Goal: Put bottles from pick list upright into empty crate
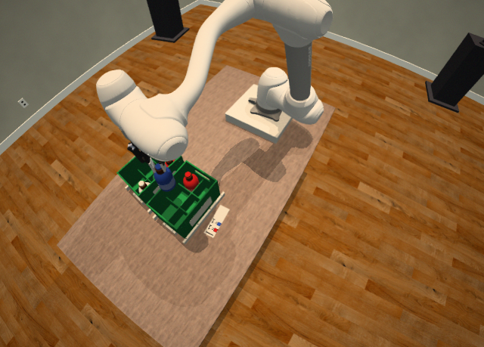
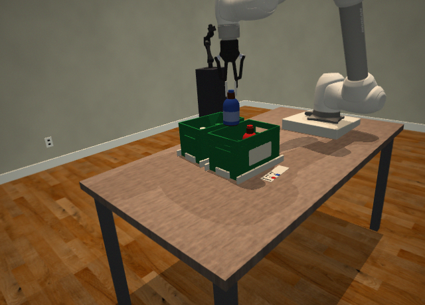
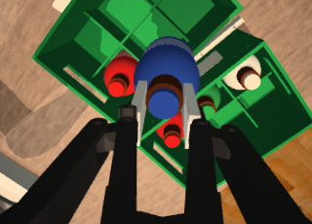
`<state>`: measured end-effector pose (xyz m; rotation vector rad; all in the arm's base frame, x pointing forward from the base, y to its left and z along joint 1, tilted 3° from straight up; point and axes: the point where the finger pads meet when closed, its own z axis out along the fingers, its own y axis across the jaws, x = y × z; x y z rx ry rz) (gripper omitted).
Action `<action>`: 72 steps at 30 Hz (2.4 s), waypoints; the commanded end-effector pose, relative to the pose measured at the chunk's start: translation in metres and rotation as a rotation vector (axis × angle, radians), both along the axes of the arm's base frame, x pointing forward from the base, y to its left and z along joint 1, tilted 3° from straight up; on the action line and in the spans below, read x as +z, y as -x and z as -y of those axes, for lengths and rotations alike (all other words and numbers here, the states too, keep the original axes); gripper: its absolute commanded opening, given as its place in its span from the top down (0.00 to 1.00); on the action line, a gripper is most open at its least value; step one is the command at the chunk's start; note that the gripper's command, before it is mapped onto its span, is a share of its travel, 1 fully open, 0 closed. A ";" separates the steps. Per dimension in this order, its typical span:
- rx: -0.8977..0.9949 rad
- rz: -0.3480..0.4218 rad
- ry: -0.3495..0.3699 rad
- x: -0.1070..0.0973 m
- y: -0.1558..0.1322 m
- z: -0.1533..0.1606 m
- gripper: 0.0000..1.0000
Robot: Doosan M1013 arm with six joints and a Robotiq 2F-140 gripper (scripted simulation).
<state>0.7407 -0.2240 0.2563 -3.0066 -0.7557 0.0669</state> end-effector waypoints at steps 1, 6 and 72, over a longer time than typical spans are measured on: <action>0.000 0.000 0.000 0.000 0.000 -0.006 1.00; 0.000 0.000 0.000 0.001 0.001 -0.016 1.00; 0.000 0.000 0.000 -0.008 0.005 -0.026 1.00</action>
